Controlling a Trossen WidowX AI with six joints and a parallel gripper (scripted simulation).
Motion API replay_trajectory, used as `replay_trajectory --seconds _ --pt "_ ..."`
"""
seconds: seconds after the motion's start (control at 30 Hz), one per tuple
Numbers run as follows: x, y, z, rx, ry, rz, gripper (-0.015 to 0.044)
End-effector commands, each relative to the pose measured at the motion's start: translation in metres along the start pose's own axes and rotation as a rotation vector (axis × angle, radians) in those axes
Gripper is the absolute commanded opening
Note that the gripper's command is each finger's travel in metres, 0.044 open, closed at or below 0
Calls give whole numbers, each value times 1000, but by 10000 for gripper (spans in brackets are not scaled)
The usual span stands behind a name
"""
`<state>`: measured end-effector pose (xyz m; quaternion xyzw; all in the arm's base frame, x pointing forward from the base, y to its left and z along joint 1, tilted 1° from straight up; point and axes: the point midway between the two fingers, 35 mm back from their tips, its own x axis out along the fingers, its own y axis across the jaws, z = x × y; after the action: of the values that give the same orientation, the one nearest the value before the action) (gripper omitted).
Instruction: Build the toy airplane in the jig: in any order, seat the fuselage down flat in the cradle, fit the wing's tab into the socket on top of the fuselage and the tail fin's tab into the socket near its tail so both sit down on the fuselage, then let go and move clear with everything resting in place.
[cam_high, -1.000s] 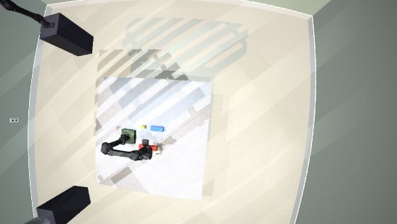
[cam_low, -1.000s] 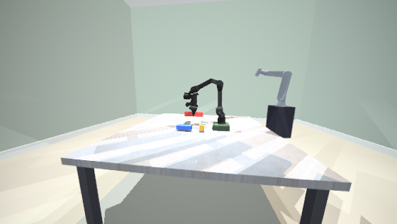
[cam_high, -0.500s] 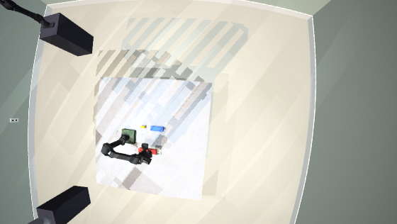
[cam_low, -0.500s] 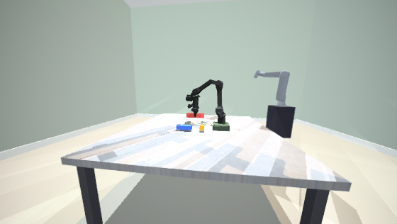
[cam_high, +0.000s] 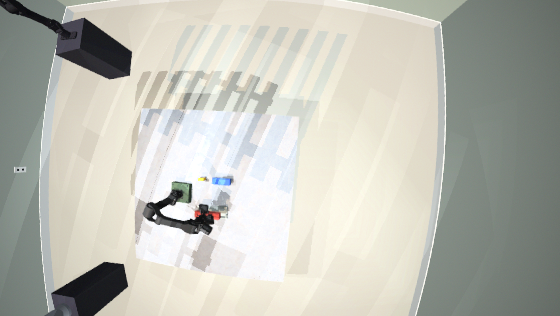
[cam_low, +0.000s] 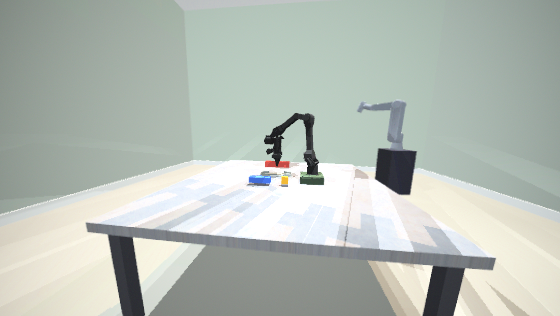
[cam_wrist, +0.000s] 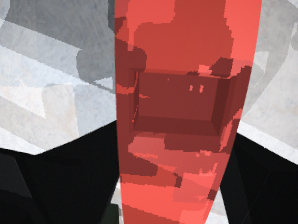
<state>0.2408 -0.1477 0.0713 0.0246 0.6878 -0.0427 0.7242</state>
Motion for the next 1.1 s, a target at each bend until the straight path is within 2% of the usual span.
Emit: replay_trajectory --seconds 0.0,0.67,1.07 --pt "2 0 0 -6 2 7 197" --pt "2 0 0 -6 2 7 197" --pt "21 0 1 -6 2 7 197"
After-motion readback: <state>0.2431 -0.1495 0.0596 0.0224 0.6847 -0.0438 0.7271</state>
